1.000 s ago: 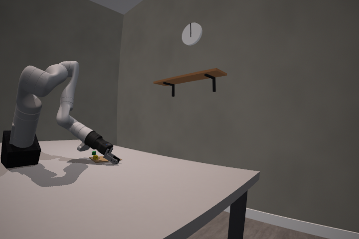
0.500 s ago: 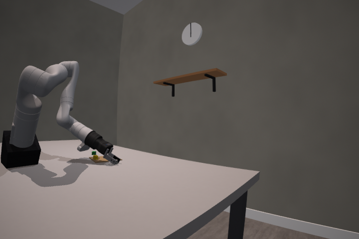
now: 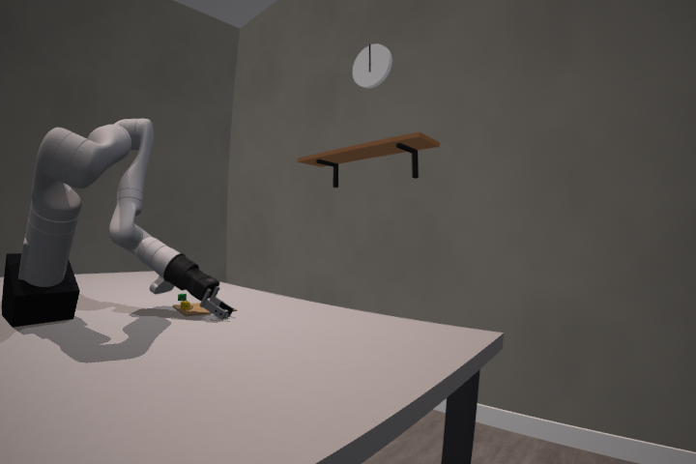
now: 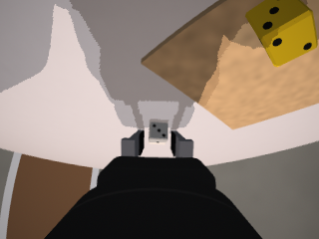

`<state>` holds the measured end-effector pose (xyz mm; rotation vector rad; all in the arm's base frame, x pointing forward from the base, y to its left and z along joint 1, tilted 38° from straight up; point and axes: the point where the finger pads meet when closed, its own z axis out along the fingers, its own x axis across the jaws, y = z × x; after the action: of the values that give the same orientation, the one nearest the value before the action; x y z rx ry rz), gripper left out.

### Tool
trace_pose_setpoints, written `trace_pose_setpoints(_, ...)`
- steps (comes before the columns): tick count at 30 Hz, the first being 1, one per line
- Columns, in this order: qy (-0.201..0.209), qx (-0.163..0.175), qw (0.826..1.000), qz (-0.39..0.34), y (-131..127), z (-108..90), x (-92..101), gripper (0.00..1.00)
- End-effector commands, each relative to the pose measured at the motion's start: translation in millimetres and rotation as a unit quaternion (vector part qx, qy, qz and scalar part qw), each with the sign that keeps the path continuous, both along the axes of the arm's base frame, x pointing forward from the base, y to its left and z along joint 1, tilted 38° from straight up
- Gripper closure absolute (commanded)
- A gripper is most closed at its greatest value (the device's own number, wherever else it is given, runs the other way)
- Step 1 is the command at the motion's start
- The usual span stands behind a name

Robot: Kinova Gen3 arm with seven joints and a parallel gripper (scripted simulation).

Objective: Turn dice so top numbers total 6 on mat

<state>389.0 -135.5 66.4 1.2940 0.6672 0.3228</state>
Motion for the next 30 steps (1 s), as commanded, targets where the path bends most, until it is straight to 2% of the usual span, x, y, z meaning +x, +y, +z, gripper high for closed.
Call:
trace_pose_setpoints(1, 0.0, 0.0, 1.0, 0.0, 0.4, 0.4, 0.2, 0.3)
trace_pose_setpoints(23, 0.0, 0.0, 1.0, 0.0, 4.3, -0.2, -2.9, 0.3)
trace_pose_setpoints(30, 0.0, 0.0, 1.0, 0.0, 22.3, -3.0, -17.2, 0.3)
